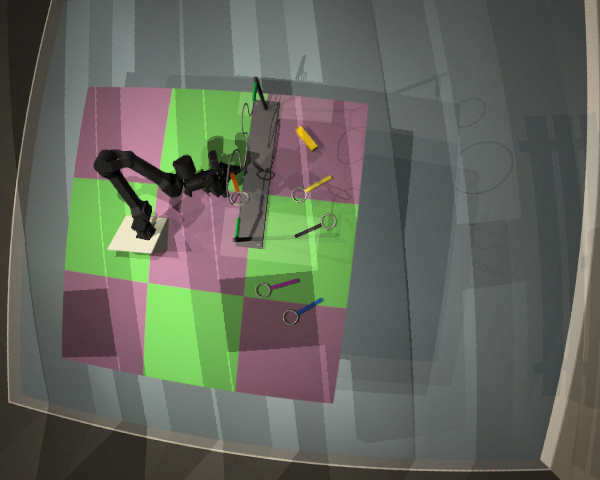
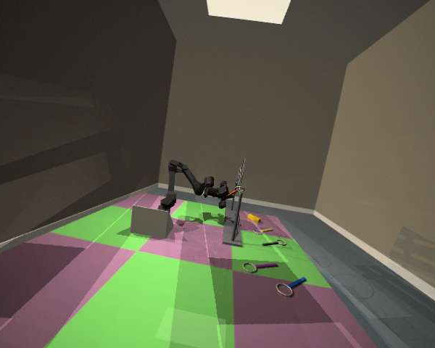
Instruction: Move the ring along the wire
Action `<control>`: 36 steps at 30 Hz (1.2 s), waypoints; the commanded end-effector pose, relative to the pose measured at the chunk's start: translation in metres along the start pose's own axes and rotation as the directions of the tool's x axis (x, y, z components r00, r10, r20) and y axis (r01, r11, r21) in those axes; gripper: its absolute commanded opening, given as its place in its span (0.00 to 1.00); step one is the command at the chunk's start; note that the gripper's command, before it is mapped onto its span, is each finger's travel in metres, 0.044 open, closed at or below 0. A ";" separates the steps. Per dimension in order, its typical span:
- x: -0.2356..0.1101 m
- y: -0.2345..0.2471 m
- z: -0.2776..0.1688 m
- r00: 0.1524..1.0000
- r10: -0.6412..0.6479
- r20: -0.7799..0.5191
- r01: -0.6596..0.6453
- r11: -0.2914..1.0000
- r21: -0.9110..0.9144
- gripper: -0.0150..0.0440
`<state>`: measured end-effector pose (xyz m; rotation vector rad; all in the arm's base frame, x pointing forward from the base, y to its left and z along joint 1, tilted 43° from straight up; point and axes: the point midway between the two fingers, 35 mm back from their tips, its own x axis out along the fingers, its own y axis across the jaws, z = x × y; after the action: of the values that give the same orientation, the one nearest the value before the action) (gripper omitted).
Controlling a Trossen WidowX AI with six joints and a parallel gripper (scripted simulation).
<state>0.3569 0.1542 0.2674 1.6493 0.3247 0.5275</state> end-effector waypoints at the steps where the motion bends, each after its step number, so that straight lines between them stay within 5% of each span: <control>1: -0.002 -0.015 0.000 0.999 -0.037 -0.006 0.036 0.996 -0.084 0.00; 36: -0.040 -0.125 0.054 0.943 -0.331 0.035 0.264 0.682 -0.682 0.00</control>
<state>0.3612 0.1125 0.1396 0.8650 0.3993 0.4075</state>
